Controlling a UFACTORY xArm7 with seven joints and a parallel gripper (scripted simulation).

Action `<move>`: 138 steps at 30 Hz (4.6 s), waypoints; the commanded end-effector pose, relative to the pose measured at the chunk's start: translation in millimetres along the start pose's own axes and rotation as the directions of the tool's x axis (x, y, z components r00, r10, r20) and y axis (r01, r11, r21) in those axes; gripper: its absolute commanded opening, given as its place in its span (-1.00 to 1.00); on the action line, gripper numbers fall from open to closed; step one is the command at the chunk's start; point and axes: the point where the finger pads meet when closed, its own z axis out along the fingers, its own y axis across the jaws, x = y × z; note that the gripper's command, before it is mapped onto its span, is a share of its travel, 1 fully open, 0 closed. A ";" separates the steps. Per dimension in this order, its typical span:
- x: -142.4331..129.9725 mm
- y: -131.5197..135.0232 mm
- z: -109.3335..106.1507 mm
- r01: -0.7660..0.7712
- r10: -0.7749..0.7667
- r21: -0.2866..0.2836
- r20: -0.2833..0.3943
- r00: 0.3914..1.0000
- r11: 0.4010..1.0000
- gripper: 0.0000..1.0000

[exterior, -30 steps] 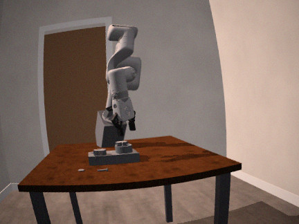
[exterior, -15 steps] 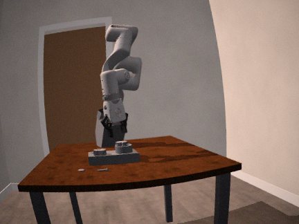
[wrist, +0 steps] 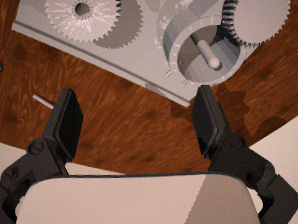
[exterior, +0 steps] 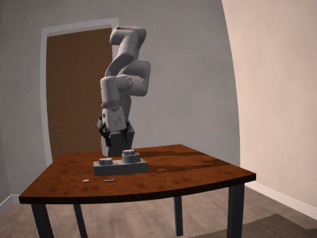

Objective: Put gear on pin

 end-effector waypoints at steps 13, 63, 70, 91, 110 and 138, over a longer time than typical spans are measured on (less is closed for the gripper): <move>20.3 -18.2 -0.6 -0.056 0.056 0.031 0.002 0.998 0.998 1.00; 46.6 -37.3 -2.5 -0.002 0.003 0.067 -0.009 1.000 0.998 1.00; 45.0 -38.7 -5.4 0.290 -0.289 0.062 -0.030 0.957 0.955 1.00; 45.4 -39.0 -3.7 0.944 -0.939 -0.017 -0.110 0.326 0.330 1.00; 46.9 -37.1 0.5 0.875 -0.873 -0.100 -0.075 -0.482 -0.474 0.87; 46.9 -37.1 0.5 0.602 -0.601 -0.058 -0.034 -0.799 -0.797 0.87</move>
